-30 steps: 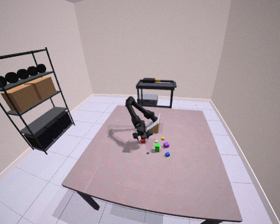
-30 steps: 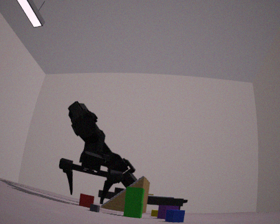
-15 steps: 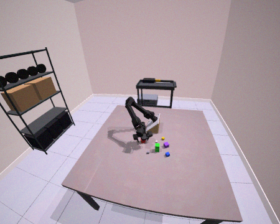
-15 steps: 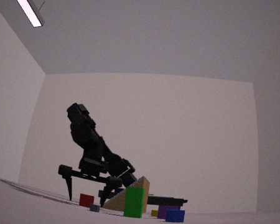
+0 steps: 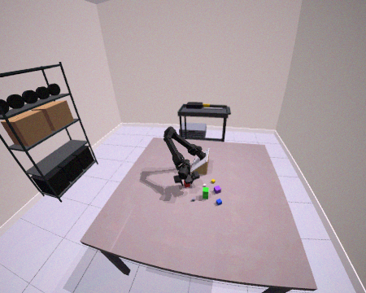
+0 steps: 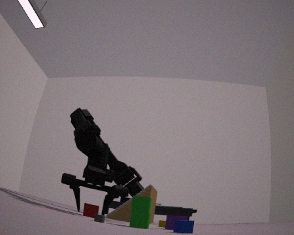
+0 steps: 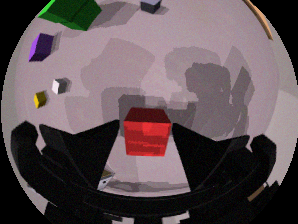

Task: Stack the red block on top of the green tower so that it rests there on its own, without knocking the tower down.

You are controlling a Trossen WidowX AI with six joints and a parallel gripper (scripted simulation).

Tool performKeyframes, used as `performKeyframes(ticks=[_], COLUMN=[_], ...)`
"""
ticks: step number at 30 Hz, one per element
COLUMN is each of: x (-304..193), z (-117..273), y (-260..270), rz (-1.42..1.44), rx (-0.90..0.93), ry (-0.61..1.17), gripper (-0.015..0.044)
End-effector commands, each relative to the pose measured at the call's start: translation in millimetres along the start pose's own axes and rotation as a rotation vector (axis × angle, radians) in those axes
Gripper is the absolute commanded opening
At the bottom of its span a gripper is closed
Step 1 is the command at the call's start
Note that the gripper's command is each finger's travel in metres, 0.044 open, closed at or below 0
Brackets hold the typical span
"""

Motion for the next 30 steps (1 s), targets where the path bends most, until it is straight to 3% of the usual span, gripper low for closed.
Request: performKeyframes(ticks=[1, 3, 11, 16, 30], x=[0, 0, 0, 1, 1], z=[0, 0, 0, 11, 75], y=[0, 0, 0, 0, 0], rz=[0.005, 0.005, 0.005, 0.005, 0.006], rx=[-0.002, -0.002, -0.002, -0.001, 0.001], ry=[0.001, 0.001, 0.001, 0.0, -0.001], gripper=[0.023, 0.0177, 0.0124, 0.0, 0.0])
Point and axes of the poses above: the point midway between the two fingers, 35 mm back from their tips, its own z axis back along the fingers, its own y axis across the jaws, x = y × z, the point moved 9 cm from there along z, back along the fingers, and after that the axes turned 7 degrees about z, right-handed, at the moved point
